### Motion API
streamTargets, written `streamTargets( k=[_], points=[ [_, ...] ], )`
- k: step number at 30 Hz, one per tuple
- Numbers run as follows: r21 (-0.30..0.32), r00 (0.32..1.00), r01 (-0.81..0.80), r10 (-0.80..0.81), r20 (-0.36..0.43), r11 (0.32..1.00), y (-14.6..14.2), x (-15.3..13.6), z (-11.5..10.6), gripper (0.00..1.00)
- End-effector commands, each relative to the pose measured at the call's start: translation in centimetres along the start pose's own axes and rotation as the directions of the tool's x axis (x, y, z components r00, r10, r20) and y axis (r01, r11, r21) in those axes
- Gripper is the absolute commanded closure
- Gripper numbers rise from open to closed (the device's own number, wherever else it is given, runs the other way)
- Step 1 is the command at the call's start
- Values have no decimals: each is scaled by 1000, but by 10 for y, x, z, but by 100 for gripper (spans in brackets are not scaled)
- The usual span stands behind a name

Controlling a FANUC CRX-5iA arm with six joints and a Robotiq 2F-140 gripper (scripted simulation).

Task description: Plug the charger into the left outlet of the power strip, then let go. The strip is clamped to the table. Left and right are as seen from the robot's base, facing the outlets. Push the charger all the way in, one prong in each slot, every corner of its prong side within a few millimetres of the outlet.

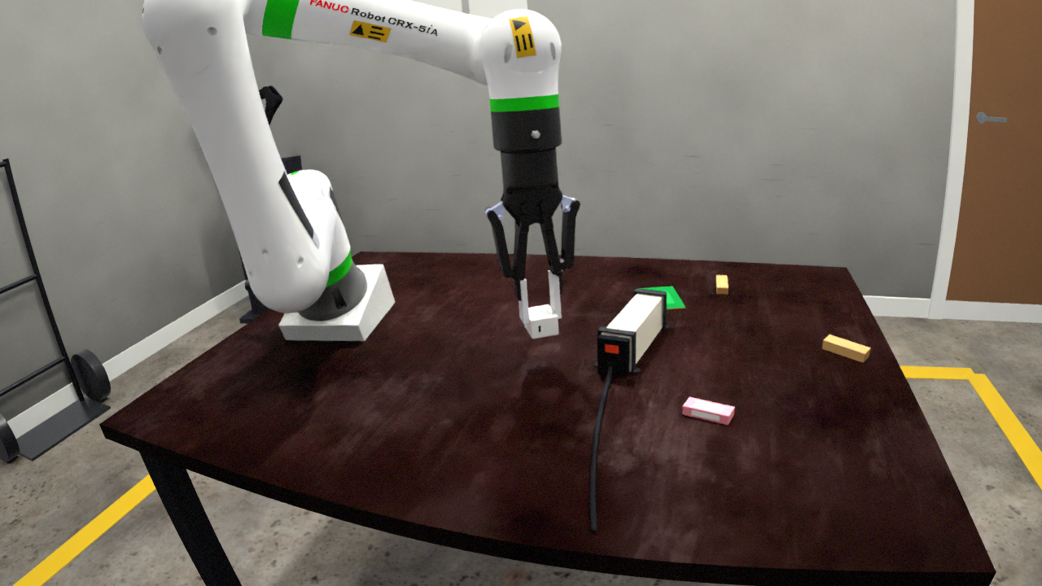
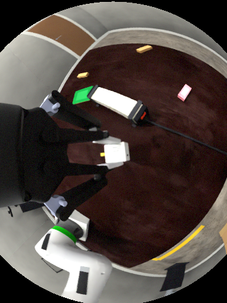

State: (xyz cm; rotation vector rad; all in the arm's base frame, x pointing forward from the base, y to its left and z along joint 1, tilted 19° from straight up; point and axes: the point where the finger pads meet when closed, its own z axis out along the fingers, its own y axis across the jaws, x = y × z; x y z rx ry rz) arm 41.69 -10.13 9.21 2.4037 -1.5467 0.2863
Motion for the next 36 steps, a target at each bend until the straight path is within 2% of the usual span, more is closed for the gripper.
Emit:
streamTargets(
  k=[1, 3, 8, 14, 19, 23, 26, 34, 36],
  points=[
    [1, 998, 69, -69, 0, 998, -1, 0, -1, 90],
    [9, 998, 69, -69, 1, 998, -1, 0, -1, 90],
    [95, 998, 69, -69, 1, 993, -1, 0, -1, 90],
    [110, 998, 69, -69, 1, 991, -1, 0, -1, 90],
    [195, 998, 68, -69, 1, 978, -1, 0, -1, 90],
    [211, 998, 68, -69, 1, 975, -1, 0, -1, 90],
    [263, 998, 67, -70, 1, 963, -1, 0, 0, 90],
    [309, 998, 66, -70, 1, 949, -1, 0, -1, 90],
    [339, 998, 65, -70, 2, 938, -1, 0, 0, 90]
  ],
)
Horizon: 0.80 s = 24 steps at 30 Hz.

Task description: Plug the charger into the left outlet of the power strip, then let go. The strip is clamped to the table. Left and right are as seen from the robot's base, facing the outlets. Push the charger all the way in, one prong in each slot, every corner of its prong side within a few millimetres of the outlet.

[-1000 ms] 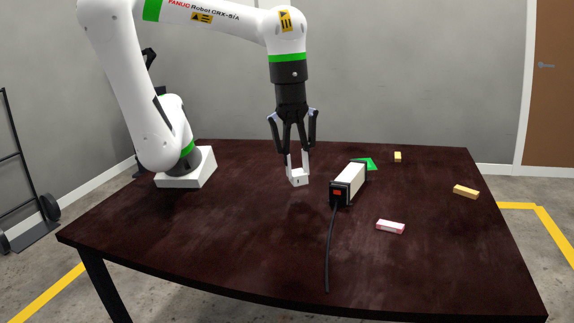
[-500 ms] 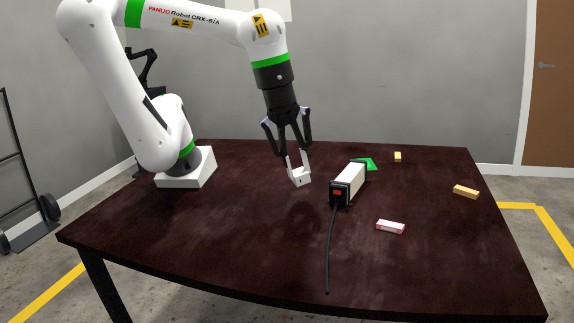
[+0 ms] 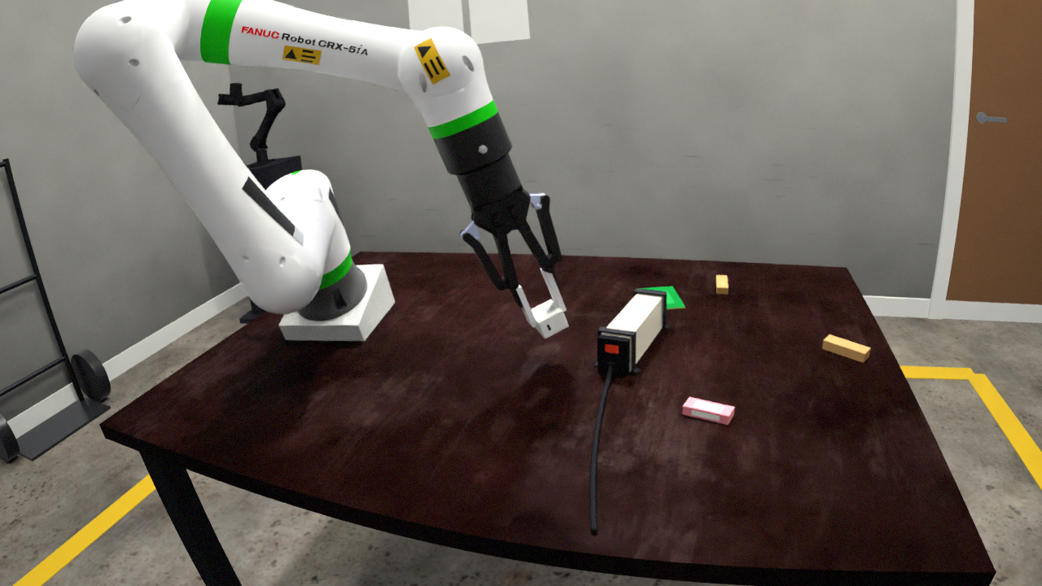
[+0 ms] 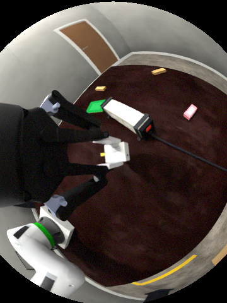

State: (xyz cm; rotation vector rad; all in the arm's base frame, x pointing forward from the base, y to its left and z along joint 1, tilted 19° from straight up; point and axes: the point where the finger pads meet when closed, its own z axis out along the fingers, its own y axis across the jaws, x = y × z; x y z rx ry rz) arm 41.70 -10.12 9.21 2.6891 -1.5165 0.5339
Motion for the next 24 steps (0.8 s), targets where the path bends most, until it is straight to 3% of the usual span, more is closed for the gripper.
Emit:
streamTargets(
  k=[1, 4, 9, 14, 18, 24],
  points=[
    [56, 1000, 0, 0, 0, 998, -1, 0, 0, 90],
    [95, 1000, 0, 0, -1, 995, -1, 0, 0, 90],
    [104, 1000, 0, 0, 0, 995, -1, 0, 0, 90],
    [189, 1000, 1, 0, 0, 982, -1, 0, 0, 90],
    [204, 1000, 1, -1, 0, 979, -1, 0, 0, 90],
    [294, 1000, 1, 0, -1, 956, -1, 0, 0, 90]
  ],
)
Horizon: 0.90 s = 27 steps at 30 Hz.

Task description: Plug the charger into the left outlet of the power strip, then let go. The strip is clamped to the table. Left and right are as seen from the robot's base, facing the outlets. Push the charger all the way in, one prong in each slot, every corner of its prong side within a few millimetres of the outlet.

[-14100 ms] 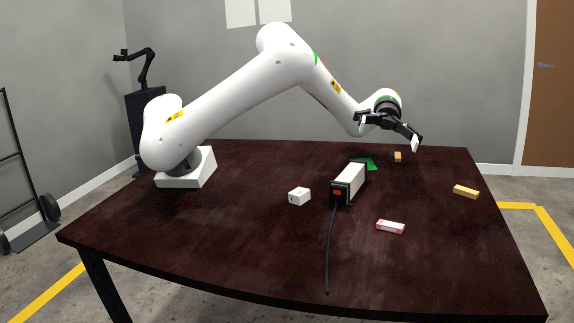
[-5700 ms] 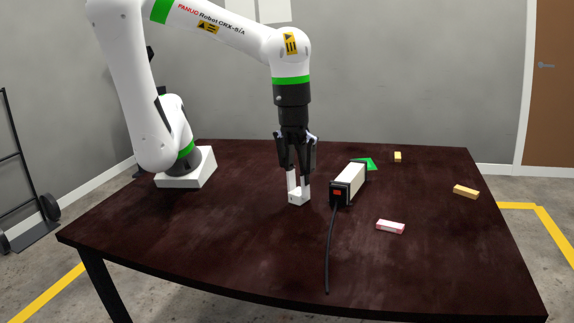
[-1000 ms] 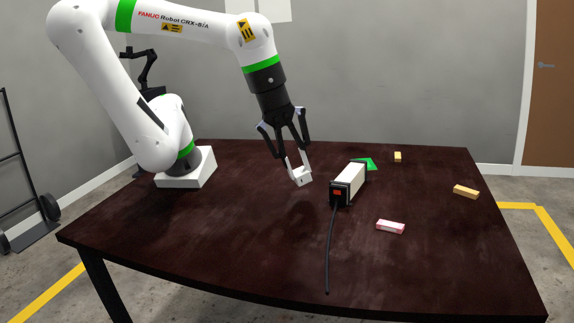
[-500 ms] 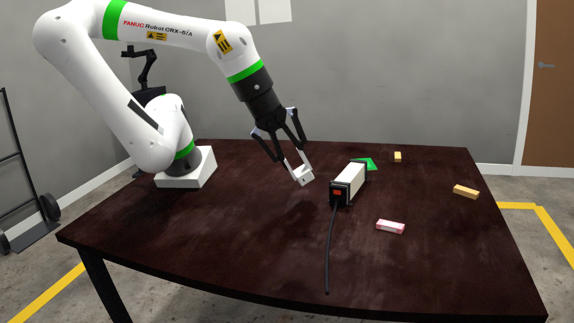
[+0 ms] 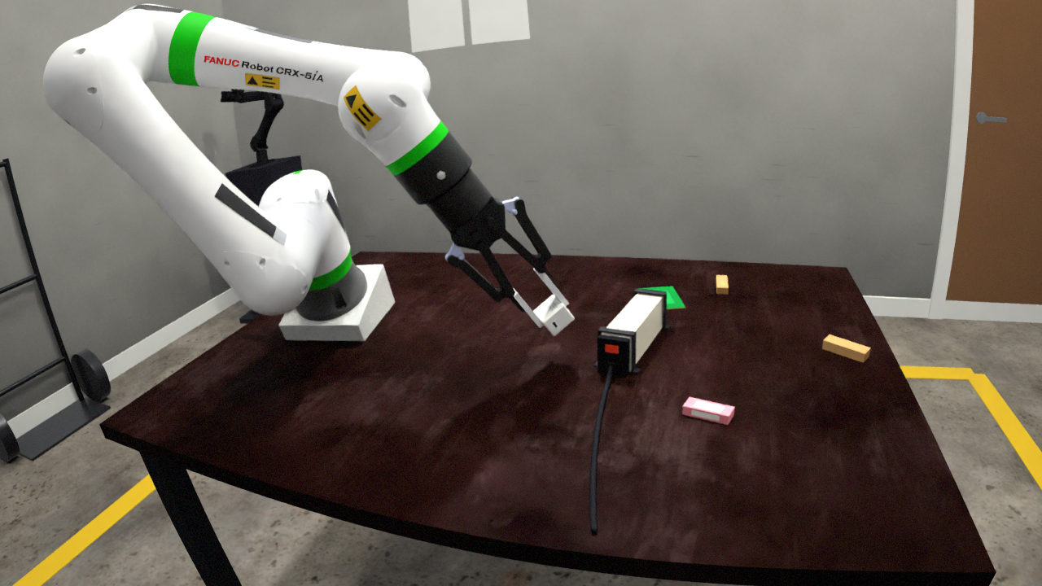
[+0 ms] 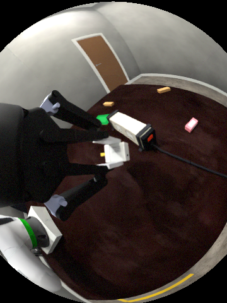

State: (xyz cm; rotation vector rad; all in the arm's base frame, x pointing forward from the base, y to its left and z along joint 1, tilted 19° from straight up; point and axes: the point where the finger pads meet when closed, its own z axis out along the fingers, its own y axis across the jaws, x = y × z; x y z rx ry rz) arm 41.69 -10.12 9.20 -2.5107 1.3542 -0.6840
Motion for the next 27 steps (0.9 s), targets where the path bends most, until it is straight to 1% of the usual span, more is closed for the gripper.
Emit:
streamTargets(
  k=[1, 5, 10, 14, 17, 19, 24, 27],
  points=[
    [44, 1000, 1, -2, 3, 999, -1, 0, 0, 90],
    [53, 1000, 1, -2, 4, 999, -1, 0, 0, 90],
    [139, 1000, 1, -2, 4, 990, -1, 0, 0, 90],
    [149, 1000, 1, -2, 4, 989, 0, 0, 0, 90],
    [173, 1000, 0, -2, 9, 985, 1, 0, 0, 90],
    [173, 1000, 0, -2, 9, 985, 1, 0, 0, 90],
    [237, 1000, 0, -2, 5, 972, 0, 0, 0, 90],
    [246, 1000, 1, -2, 3, 969, -1, 0, 0, 90]
  ],
)
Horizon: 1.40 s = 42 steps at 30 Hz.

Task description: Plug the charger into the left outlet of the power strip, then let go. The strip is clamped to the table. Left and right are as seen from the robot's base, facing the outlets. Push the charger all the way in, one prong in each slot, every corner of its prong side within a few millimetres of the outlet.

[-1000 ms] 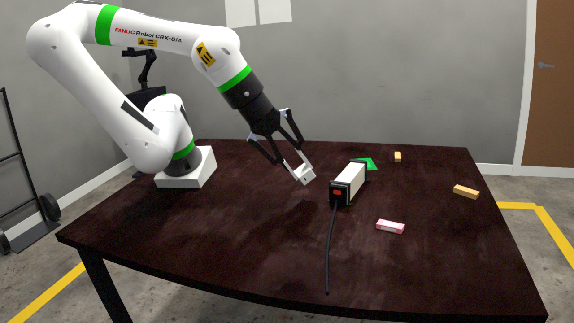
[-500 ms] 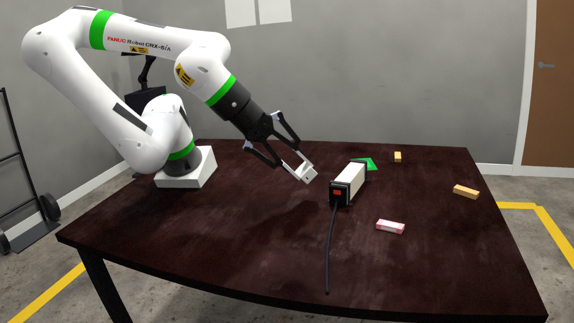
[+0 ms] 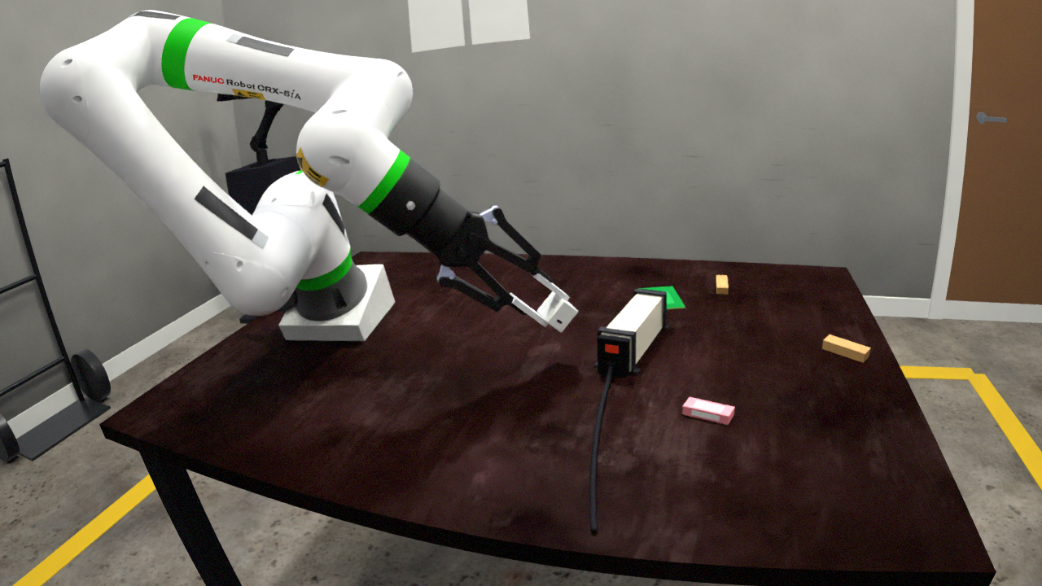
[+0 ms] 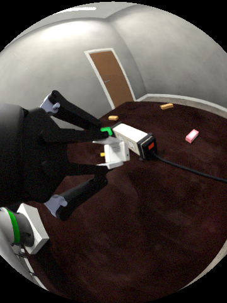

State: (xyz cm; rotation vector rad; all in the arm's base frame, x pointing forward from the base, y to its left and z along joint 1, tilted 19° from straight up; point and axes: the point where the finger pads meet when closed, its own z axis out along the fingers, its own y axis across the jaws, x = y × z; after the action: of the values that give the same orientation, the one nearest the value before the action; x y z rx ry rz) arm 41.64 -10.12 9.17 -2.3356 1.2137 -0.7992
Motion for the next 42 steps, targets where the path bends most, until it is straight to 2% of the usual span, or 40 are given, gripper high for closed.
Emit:
streamTargets(
  k=[1, 9, 17, 26, 34, 42],
  points=[
    [30, 1000, 2, -3, 14, 1000, -1, 1, 0, 90],
    [49, 1000, -2, 1, 22, 999, 5, -1, 0, 90],
    [126, 1000, 0, -2, 16, 992, 0, 0, 0, 90],
    [137, 1000, -1, -2, 19, 991, 1, -1, 0, 90],
    [222, 1000, -2, -2, 17, 975, 0, 0, 0, 90],
    [250, 1000, -3, -3, 22, 968, 1, -2, 1, 90]
  ],
)
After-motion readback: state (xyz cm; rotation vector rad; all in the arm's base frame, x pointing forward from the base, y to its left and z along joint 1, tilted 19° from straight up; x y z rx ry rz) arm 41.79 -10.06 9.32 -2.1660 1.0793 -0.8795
